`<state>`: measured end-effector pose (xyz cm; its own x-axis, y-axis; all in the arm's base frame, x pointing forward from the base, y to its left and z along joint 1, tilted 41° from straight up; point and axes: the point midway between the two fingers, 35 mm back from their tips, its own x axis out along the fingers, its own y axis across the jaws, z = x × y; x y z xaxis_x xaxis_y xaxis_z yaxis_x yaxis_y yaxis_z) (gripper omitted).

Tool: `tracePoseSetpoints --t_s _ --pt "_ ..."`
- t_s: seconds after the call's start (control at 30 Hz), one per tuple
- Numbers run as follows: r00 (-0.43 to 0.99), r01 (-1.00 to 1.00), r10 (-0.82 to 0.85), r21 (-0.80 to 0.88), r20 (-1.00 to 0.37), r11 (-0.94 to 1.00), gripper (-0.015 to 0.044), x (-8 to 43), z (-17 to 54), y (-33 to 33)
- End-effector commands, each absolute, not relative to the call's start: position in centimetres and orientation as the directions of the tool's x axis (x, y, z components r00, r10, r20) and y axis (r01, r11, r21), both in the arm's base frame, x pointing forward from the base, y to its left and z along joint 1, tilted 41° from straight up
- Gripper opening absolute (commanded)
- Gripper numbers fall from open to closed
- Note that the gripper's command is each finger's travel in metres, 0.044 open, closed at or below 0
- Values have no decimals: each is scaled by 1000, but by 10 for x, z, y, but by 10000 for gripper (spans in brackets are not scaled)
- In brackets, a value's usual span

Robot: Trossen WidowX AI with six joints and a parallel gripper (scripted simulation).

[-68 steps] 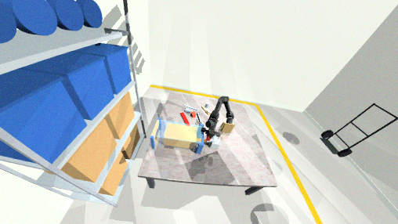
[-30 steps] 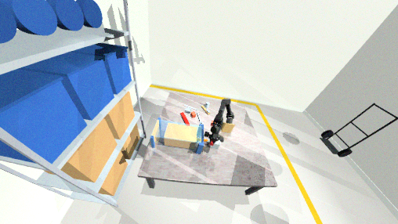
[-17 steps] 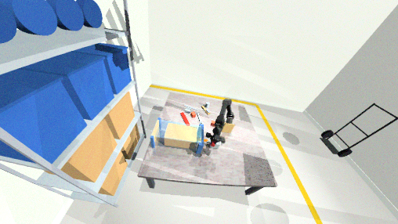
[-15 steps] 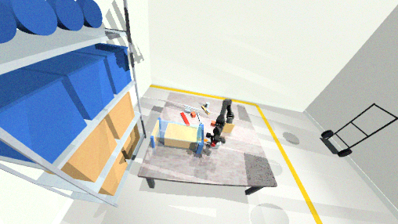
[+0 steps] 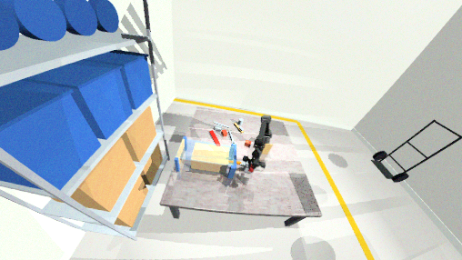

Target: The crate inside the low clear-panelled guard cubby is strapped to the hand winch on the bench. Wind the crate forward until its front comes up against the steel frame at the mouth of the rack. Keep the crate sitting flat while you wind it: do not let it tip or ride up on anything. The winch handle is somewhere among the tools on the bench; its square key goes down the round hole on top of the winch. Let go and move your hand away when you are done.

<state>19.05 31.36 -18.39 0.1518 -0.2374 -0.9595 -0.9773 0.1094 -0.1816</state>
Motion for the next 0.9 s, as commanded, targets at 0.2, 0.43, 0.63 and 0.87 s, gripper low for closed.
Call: tracePoseSetpoints --t_s 0.2,0.43,0.63,0.87 --pt "115 -984 -235 -142 -965 105 0 159 -186 313" --pt "114 -984 -235 -141 -965 105 0 147 -186 312" --pt "113 -985 -235 -140 -965 105 0 137 -184 309" --pt "112 -985 -236 -139 -965 105 0 127 -182 305"
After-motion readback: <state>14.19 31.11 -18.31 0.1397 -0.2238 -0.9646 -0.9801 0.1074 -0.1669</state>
